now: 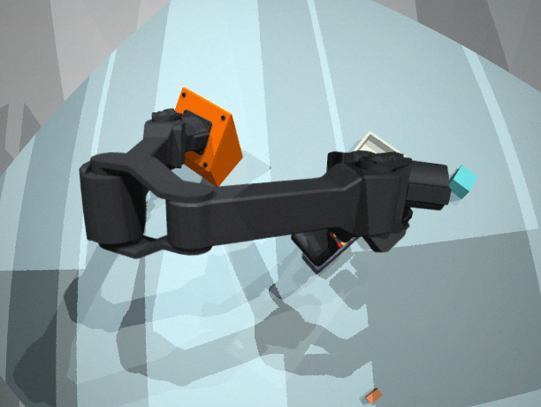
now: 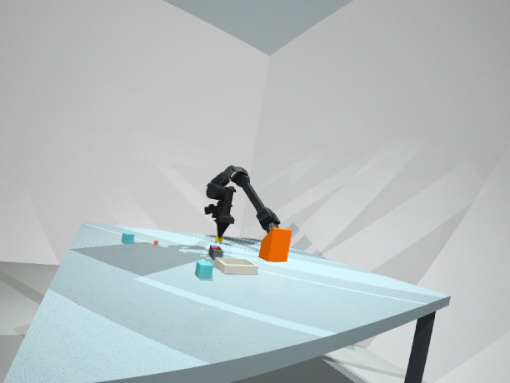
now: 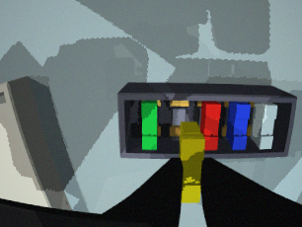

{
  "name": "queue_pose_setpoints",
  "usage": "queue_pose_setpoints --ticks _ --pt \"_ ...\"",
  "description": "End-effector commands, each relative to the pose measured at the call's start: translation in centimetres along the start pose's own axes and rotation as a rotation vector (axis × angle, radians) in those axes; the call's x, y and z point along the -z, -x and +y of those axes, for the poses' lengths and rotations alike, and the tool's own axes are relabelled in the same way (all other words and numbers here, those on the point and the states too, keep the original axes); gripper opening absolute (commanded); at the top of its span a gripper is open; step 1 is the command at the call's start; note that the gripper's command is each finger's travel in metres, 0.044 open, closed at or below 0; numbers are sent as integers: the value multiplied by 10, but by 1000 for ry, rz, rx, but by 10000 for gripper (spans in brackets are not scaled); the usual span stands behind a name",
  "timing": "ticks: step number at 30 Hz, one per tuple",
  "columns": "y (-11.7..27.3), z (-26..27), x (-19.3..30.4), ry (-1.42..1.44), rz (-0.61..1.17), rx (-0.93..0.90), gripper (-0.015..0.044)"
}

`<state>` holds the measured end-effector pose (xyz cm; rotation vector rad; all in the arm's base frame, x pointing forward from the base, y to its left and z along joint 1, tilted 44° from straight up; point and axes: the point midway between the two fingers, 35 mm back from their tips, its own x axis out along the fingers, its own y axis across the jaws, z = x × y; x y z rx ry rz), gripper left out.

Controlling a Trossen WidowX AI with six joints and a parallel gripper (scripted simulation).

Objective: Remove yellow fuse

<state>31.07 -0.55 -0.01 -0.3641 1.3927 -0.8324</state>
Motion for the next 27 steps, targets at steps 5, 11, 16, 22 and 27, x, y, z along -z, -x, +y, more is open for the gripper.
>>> queue_pose_setpoints --ticks 5,11,16,22,27 --pt "7 5 -1 -5 -1 -9 0" --pt "10 37 2 -4 -1 -16 0" --pt "12 65 7 -4 -1 -20 0" --pt "13 98 17 -4 0 -22 0" --pt "13 125 28 -5 0 -21 0"
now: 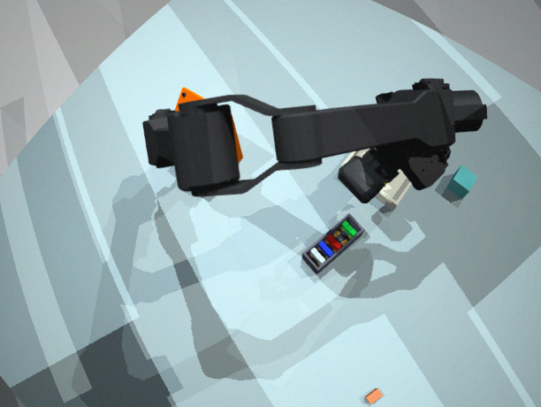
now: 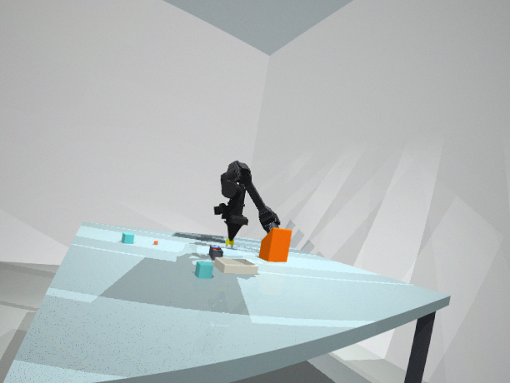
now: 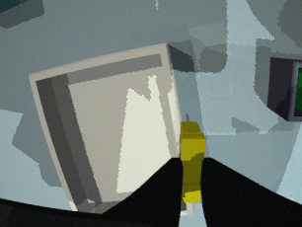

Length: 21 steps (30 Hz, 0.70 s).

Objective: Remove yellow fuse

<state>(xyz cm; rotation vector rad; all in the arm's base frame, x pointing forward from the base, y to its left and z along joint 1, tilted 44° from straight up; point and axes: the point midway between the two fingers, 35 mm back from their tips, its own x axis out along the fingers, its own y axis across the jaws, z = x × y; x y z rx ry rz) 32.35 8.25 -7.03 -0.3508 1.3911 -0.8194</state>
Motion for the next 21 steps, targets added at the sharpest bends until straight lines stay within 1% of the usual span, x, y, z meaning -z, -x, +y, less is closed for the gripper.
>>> queue_pose_setpoints --ticks 1,7,21 --pt "0 20 9 -3 2 -3 0" --pt "-2 47 23 -5 1 0 0" --pt "-19 49 23 -5 1 1 0"
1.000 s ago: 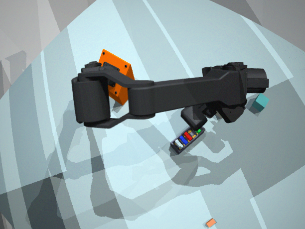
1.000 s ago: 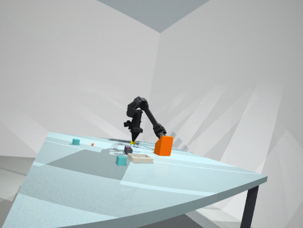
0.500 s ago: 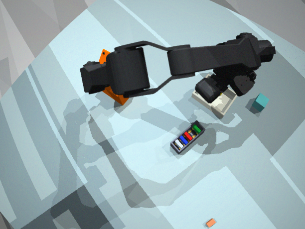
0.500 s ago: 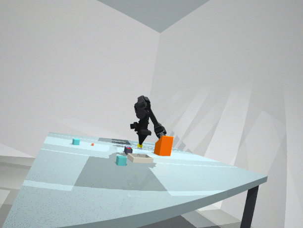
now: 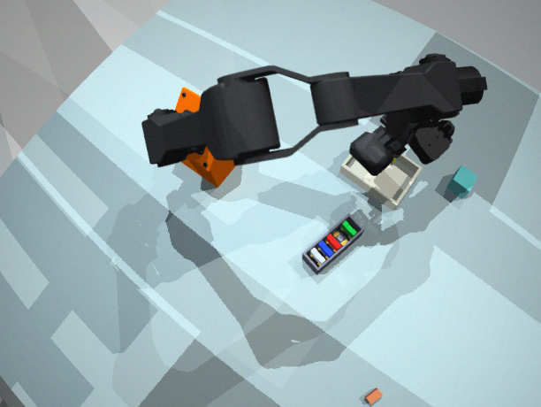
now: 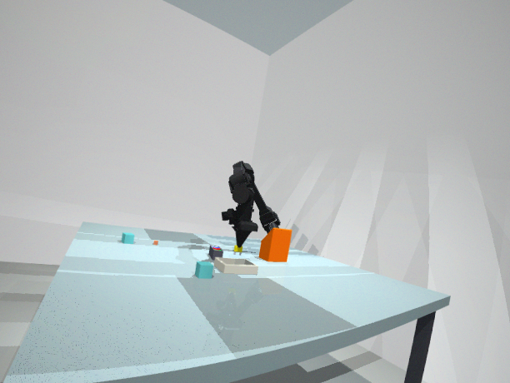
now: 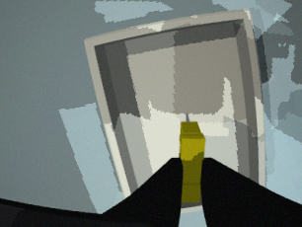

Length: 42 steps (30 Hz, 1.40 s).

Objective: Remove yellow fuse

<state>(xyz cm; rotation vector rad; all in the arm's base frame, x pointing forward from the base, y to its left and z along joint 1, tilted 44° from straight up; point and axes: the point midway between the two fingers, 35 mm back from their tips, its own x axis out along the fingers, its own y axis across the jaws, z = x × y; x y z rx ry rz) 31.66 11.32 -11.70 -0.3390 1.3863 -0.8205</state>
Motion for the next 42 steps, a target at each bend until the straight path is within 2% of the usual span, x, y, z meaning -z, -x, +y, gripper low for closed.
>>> queue_pose_setpoints --ticks 1,17,30,34,42 --pt "-8 -1 1 5 2 7 0" --pt "-30 -2 1 5 1 8 0" --pt "-24 -1 1 1 4 3 330" --pt "11 -2 1 5 2 7 330" --pt "11 -2 1 5 2 7 330"
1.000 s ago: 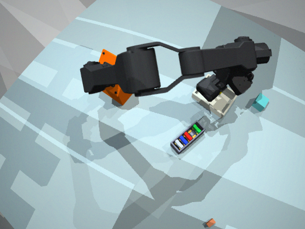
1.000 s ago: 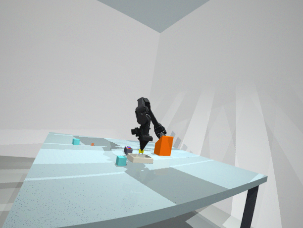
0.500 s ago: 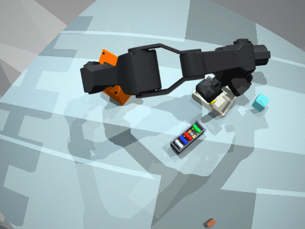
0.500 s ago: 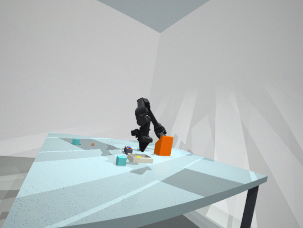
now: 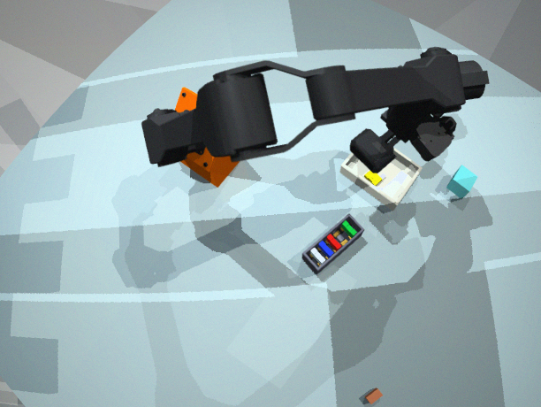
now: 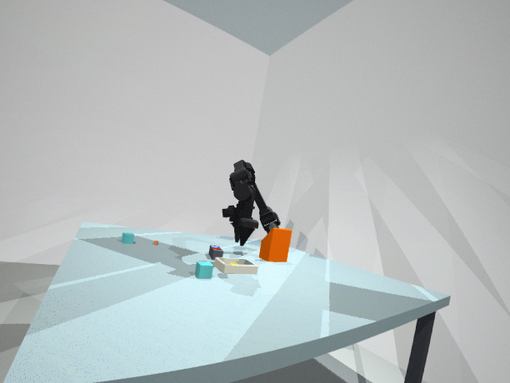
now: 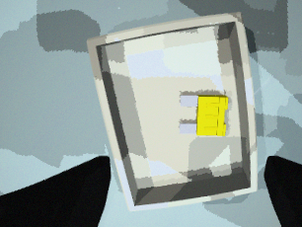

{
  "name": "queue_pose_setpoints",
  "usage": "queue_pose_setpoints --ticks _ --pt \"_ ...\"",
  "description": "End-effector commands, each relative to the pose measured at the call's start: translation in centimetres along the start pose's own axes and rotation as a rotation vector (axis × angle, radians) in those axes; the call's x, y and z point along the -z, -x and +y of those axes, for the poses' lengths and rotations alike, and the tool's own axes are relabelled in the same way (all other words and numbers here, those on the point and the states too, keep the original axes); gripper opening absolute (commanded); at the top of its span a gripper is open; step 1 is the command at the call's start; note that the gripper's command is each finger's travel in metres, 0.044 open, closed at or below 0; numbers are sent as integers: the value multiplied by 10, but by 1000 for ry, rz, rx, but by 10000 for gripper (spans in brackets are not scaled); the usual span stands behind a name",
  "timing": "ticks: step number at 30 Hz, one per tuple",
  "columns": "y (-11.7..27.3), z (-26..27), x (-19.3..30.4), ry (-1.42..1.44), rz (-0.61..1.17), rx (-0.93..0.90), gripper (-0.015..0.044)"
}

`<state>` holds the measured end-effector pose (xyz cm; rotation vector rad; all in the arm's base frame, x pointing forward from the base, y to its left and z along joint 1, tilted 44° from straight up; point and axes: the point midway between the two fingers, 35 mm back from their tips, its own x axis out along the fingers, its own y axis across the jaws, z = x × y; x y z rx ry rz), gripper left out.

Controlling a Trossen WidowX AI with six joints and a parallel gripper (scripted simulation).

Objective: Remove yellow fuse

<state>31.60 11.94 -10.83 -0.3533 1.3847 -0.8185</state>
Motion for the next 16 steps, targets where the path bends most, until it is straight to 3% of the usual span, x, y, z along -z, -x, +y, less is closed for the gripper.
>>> queue_pose_setpoints --ticks 1,16 --pt "0 0 1 -4 8 0 330" --pt "-1 0 0 1 2 2 330"
